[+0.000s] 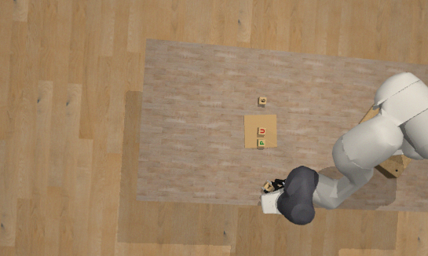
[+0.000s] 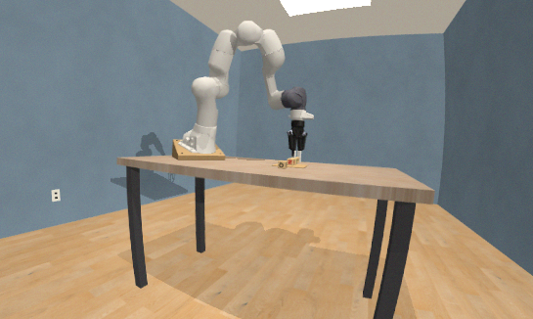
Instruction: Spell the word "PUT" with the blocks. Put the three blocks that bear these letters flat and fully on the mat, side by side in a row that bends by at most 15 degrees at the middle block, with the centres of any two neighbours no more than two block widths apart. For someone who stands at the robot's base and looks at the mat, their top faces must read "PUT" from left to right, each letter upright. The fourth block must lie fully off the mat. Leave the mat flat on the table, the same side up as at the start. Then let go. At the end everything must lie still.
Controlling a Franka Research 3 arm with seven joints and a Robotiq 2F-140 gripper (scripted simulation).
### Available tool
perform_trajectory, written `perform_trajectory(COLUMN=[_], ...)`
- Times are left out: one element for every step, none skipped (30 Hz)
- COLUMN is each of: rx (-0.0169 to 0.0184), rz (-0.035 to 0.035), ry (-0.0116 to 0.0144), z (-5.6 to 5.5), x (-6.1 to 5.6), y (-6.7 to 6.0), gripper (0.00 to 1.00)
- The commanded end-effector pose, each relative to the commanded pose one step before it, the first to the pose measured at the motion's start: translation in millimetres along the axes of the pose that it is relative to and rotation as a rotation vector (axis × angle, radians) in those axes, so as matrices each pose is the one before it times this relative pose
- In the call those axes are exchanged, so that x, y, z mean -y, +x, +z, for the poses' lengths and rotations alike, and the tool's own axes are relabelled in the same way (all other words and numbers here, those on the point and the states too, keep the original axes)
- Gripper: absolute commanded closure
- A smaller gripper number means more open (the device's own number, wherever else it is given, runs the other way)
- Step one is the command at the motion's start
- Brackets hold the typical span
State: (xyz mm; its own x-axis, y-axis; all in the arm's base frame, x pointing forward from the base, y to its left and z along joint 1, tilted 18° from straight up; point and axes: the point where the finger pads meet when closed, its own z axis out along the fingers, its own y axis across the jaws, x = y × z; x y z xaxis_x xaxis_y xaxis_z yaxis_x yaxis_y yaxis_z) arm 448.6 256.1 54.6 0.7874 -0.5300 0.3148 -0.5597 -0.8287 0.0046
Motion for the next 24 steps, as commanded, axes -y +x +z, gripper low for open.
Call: perform_trajectory(rx=[-0.00097, 0.0, 0.0, 0.0, 0.0, 0.0, 0.0, 0.0, 0.0, 0.0, 0.0, 0.0, 0.0, 0.0, 0.0, 0.0, 0.0, 0.0, 0.0, 0.0, 0.0, 0.0, 0.0, 0.0], rz=[0.00005, 0.0, 0.0, 0.0, 0.0, 0.0, 0.0, 0.0, 0.0, 0.0, 0.0, 0.0, 0.0, 0.0, 0.0, 0.0, 0.0, 0.00001, 0.00001, -0.00001, 0.00001, 0.0, 0.0, -0.00001], ry=[0.00422, 0.0, 0.0, 0.0, 0.0, 0.0, 0.0, 0.0, 0.0, 0.0, 0.0, 0.0, 0.0, 0.0, 0.0, 0.0, 0.0, 0.00001, 0.00001, -0.00001, 0.00001, 0.0, 0.0, -0.00001], z=[-0.15, 0.0, 0.0, 0.0, 0.0, 0.0, 0.0, 0.0, 0.0, 0.0, 0.0, 0.0, 0.0, 0.0, 0.0, 0.0, -0.08, -0.52, -1.3, -2.27, -3.36, -4.43, -5.41, -6.21], x=[1.85, 0.0, 0.0, 0.0, 0.0, 0.0, 0.0, 0.0, 0.0, 0.0, 0.0, 0.0, 0.0, 0.0, 0.0, 0.0, 0.0, 0.0, 0.01, -0.01, 0.01, 0.0, 0.0, -0.01], y=[0.22, 0.0, 0.0, 0.0, 0.0, 0.0, 0.0, 0.0, 0.0, 0.0, 0.0, 0.0, 0.0, 0.0, 0.0, 0.0, 0.0, 0.0, 0.01, -0.01, 0.01, 0.0, 0.0, -0.01], gripper=[0.84, 0.84, 0.84, 0.84, 0.84, 0.84, 0.84, 0.84, 0.84, 0.84, 0.84, 0.84, 0.84, 0.84, 0.84, 0.84, 0.84, 0.84, 0.84, 0.84, 0.84, 0.84, 0.84, 0.84])
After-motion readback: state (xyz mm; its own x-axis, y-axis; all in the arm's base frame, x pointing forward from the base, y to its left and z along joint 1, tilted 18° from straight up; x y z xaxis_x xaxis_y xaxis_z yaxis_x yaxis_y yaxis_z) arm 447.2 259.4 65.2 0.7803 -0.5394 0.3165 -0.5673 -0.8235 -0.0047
